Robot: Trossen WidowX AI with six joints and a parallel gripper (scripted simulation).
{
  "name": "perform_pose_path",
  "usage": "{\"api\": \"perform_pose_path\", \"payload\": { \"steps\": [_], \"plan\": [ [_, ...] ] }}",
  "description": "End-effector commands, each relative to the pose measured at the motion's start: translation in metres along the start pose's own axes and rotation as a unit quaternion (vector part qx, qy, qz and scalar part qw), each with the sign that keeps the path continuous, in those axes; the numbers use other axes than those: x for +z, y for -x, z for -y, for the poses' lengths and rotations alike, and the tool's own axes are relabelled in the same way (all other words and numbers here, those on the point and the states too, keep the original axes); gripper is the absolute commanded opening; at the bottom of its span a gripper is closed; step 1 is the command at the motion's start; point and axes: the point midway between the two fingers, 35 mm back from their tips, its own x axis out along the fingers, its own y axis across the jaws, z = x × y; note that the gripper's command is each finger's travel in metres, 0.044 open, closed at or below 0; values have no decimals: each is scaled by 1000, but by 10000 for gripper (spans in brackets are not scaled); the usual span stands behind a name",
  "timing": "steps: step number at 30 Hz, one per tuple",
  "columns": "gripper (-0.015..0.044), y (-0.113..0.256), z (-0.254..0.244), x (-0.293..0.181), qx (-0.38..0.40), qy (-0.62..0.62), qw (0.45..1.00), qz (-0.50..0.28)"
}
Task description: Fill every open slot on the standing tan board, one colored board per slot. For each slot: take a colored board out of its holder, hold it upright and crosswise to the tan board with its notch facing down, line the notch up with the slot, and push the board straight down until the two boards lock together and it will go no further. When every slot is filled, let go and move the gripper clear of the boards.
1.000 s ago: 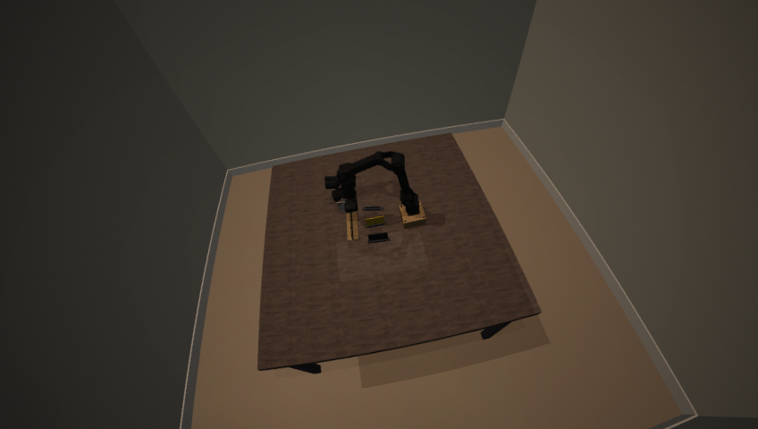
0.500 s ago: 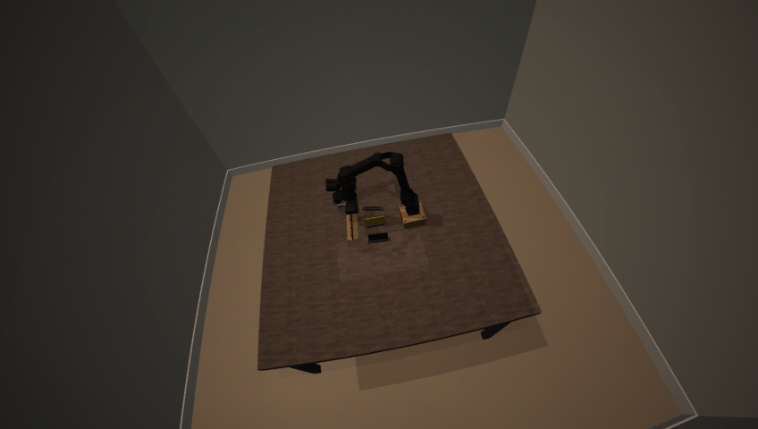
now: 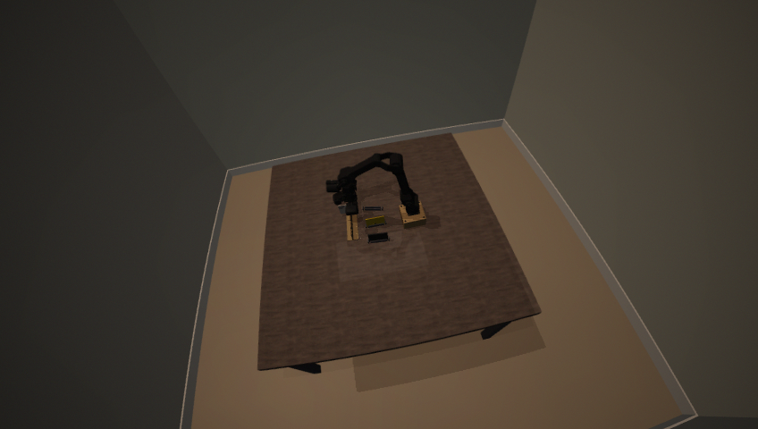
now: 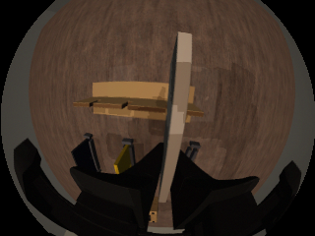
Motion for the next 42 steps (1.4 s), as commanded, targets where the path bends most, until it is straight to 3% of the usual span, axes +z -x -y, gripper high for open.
{"api": "perform_pose_path", "payload": {
  "steps": [1,42],
  "plan": [
    [0,-3,0,-1,0,-1,1000,-1],
    [0,-28,0,-1,0,-1,1000,-1]
  ]
}}
